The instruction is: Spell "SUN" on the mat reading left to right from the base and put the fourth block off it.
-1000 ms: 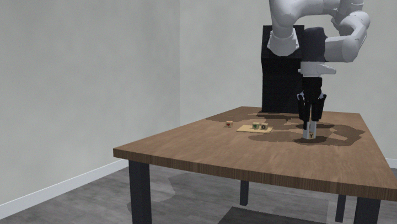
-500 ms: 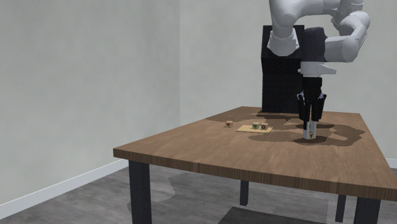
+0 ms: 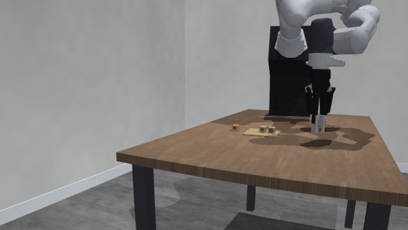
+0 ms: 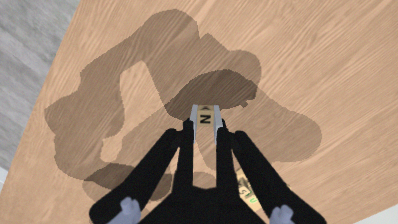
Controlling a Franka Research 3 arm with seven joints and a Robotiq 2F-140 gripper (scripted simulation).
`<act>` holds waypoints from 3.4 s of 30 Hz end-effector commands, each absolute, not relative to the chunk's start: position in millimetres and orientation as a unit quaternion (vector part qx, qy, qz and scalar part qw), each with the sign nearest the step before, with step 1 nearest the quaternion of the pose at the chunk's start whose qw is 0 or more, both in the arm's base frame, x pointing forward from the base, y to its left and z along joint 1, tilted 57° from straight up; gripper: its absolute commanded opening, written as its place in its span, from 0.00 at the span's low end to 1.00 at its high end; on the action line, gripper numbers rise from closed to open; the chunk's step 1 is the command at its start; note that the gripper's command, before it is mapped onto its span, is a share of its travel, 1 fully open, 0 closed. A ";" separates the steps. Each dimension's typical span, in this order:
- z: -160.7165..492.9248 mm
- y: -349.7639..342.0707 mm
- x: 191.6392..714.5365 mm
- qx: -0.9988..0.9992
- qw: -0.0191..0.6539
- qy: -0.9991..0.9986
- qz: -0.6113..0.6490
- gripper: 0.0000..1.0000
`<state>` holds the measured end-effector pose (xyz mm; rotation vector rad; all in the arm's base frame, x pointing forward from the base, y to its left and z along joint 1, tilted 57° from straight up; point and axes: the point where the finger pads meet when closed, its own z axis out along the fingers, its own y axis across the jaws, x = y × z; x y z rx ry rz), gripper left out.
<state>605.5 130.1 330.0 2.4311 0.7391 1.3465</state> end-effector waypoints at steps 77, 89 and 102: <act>333.5 25.9 538.0 0.875 -0.125 -0.152 0.443 0.13; 324.7 2.4 533.2 0.852 -0.176 -0.244 0.428 0.13; 314.0 -24.0 526.7 0.816 -0.228 -0.342 0.407 0.13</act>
